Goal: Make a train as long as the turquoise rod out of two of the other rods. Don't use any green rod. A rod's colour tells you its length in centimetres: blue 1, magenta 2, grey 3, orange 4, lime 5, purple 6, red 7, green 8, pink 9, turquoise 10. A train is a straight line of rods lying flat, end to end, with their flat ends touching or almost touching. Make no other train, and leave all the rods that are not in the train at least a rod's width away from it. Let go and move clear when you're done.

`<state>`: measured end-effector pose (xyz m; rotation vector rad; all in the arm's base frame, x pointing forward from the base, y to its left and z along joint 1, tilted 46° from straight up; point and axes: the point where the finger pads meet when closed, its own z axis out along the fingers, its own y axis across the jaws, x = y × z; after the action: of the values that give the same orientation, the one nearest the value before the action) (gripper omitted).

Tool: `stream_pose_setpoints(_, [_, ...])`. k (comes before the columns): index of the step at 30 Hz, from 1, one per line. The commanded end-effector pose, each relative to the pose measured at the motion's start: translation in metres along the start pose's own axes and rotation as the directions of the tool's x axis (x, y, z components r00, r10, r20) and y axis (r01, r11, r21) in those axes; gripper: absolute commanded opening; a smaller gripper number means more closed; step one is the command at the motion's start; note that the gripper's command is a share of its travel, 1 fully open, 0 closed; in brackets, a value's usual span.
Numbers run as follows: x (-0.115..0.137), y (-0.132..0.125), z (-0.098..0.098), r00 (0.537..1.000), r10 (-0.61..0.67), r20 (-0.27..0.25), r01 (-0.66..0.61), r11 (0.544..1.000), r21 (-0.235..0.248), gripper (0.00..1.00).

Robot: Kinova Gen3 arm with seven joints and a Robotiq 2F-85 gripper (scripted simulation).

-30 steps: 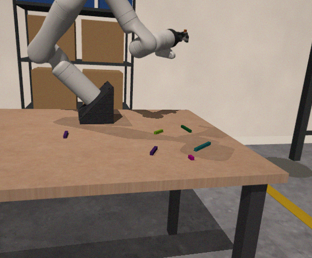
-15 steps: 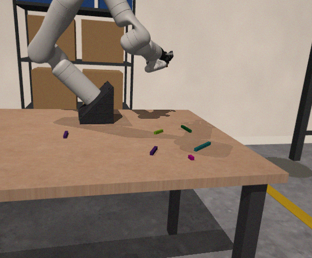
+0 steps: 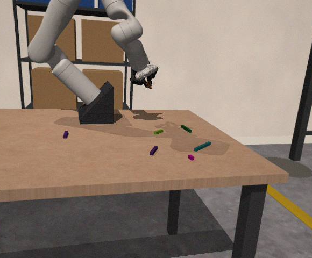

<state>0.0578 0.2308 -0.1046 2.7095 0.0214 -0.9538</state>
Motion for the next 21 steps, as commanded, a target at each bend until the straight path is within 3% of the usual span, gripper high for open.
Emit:
stream_pose_setpoints(1, [0.009, 0.015, -0.009, 0.996, -0.069, -0.048, 0.067, 0.997, -0.045, 0.05])
stream_pose_setpoints(4, [0.024, 0.038, -0.021, 0.984, -0.155, -0.090, 0.144, 0.983, -0.117, 0.05])
stream_pose_setpoints(6, [0.024, 0.038, -0.021, 0.984, -0.155, -0.090, 0.144, 0.983, -0.117, 0.05])
stream_pose_setpoints(10, [0.042, 0.065, -0.038, 0.956, -0.263, -0.126, 0.233, 0.949, -0.214, 0.05])
stream_pose_setpoints(21, [0.082, 0.125, -0.090, 0.851, -0.506, -0.137, 0.402, 0.797, -0.451, 0.05])
